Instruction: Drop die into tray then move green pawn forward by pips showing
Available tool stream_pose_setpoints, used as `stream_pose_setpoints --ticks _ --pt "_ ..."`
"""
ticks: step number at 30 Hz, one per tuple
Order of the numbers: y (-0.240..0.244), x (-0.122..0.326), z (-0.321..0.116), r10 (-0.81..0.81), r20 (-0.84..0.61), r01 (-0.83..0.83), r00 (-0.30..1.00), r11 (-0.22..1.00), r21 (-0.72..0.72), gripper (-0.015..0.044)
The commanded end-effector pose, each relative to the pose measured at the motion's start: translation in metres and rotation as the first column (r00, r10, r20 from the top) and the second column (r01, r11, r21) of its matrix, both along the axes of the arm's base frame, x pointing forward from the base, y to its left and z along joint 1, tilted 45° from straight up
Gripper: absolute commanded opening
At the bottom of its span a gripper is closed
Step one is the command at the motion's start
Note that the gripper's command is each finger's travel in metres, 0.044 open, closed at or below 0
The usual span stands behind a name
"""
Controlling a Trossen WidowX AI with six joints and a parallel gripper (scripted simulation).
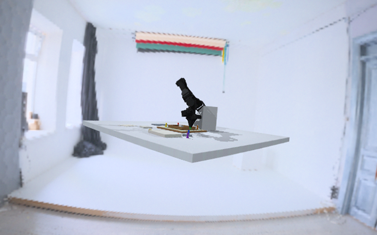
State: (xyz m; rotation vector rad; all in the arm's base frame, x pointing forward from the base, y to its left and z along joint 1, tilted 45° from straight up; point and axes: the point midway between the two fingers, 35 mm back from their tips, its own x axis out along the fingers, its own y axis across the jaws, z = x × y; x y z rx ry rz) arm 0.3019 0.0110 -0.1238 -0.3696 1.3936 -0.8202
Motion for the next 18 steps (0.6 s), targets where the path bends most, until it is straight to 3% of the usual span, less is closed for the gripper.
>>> stream_pose_setpoints --ticks 1,8,18 --pt "-0.0053 -0.0028 -0.0043 0.002 -0.01 -0.002 1.0 1.0 -0.006 0.0" --pt "-0.0126 -0.0034 -0.0114 0.002 -0.01 -0.002 1.0 1.0 -0.006 0.0" --pt "-0.0058 0.0012 -0.0054 -0.001 0.004 0.001 1.0 1.0 0.001 0.0262"
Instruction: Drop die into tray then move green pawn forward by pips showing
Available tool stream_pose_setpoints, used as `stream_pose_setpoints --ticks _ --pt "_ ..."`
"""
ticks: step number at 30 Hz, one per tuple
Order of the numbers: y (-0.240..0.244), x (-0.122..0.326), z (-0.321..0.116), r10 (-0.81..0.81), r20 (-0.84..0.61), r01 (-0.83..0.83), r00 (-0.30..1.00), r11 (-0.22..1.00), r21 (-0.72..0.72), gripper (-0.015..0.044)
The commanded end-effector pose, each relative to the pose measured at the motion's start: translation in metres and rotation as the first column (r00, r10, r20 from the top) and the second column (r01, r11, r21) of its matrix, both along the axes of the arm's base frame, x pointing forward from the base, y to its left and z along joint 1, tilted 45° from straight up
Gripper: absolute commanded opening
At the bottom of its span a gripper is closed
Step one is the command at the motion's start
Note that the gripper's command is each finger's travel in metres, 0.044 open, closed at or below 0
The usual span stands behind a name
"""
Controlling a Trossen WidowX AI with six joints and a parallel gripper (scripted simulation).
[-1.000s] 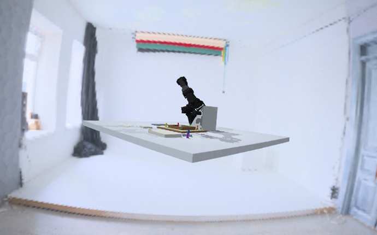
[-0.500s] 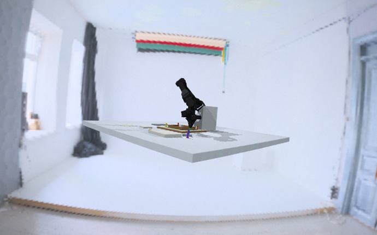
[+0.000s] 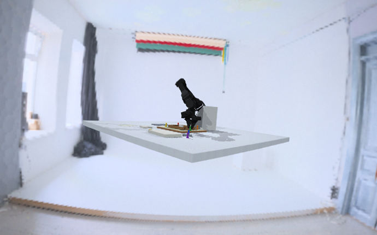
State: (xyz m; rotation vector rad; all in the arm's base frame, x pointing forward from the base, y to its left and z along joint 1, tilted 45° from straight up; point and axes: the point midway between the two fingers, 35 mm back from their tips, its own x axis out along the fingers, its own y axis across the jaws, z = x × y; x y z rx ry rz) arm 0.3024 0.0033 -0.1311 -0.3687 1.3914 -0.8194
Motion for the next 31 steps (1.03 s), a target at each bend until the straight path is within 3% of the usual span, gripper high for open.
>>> stream_pose_setpoints --ticks 1,7,11,23,24,31 --pt "0.008 0.001 0.007 -0.001 -0.001 0.001 1.0 1.0 0.0 0.0289" --pt "0.036 0.002 0.035 0.001 -0.012 -0.002 1.0 1.0 -0.004 0.044" --pt "0.038 -0.008 0.052 0.017 -0.027 -0.017 0.999 1.0 -0.001 0.044" --pt "0.025 -0.117 0.16 0.139 -0.156 -0.139 0.978 0.99 0.013 0.044" --pt "0.035 -0.085 0.143 0.118 -0.111 -0.116 0.987 0.993 0.016 0.044" --pt "0.035 -0.085 0.143 0.118 -0.111 -0.116 0.987 0.993 0.016 0.044"
